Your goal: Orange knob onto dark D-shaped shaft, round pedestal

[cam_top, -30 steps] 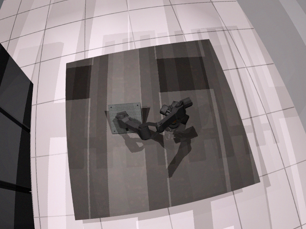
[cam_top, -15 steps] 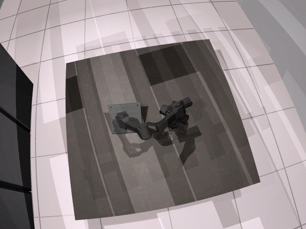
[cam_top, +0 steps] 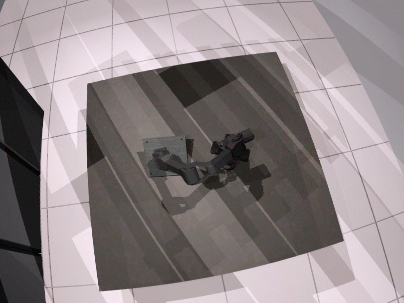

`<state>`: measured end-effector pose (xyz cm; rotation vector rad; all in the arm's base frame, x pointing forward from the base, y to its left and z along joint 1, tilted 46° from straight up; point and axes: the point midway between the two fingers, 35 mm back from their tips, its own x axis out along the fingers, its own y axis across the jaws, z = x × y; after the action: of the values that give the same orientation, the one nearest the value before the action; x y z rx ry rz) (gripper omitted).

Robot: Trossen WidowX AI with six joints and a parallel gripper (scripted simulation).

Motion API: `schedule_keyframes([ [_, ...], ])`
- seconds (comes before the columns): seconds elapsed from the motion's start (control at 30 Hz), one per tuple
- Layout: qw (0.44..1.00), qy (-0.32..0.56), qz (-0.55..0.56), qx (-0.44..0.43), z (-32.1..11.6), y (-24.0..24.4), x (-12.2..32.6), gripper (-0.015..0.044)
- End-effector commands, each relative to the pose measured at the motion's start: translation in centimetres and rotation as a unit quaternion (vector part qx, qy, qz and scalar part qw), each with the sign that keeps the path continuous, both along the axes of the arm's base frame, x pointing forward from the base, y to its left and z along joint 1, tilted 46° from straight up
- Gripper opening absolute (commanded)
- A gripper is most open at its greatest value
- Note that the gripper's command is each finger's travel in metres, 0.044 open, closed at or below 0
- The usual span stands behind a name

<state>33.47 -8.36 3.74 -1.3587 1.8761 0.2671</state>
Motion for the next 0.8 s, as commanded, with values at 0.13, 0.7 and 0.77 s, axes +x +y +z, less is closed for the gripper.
schedule_keyframes([
  [0.13,1.0,0.002,0.003,0.0,-0.05,-0.18,-0.06,0.0],
  [0.7,0.997,0.056,0.056,0.008,0.15,0.09,0.1,0.0],
  [0.77,0.995,0.074,0.073,0.011,0.04,0.0,0.08,0.0],
])
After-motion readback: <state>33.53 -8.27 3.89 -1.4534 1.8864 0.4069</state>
